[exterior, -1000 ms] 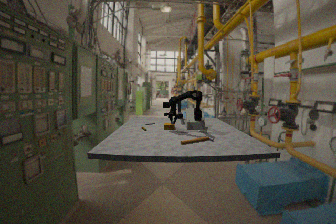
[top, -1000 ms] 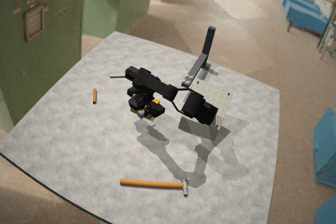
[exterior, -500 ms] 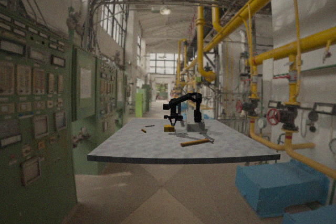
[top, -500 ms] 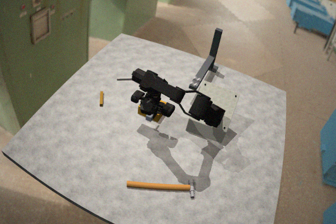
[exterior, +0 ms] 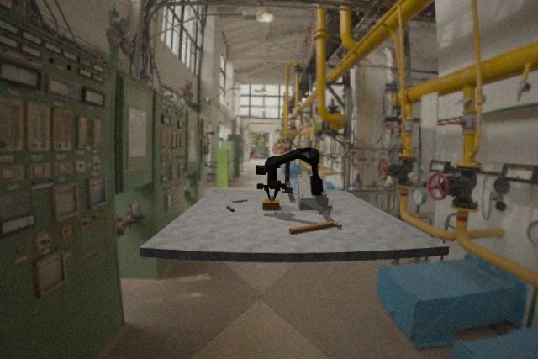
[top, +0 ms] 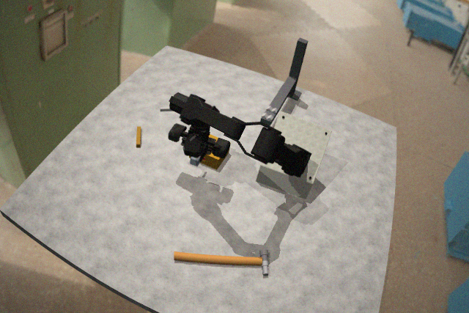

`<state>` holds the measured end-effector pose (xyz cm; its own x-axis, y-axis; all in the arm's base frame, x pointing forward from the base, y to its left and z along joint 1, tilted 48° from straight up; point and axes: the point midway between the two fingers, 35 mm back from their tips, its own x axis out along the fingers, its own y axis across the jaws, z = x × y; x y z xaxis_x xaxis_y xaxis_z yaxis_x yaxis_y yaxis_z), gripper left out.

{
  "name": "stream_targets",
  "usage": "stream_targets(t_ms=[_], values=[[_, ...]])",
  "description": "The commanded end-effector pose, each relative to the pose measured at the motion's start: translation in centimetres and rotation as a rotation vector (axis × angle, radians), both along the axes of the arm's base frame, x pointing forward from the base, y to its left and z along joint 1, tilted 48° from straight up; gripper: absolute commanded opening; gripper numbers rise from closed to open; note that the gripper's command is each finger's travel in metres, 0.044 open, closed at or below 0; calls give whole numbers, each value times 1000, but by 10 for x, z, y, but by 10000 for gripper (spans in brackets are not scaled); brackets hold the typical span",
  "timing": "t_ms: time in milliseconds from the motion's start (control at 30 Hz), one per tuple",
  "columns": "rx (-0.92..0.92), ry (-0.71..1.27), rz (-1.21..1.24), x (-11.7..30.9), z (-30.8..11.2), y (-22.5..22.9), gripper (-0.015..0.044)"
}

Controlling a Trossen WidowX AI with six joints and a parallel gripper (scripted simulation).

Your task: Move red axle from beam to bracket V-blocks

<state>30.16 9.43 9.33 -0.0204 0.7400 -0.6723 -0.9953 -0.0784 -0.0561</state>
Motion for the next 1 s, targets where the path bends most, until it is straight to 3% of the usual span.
stream_targets(t_ms=[0, 967], values=[[0, -12, 12, 6, 2, 2, 0], [-1, -13, 12, 7, -28, 34, 0]])
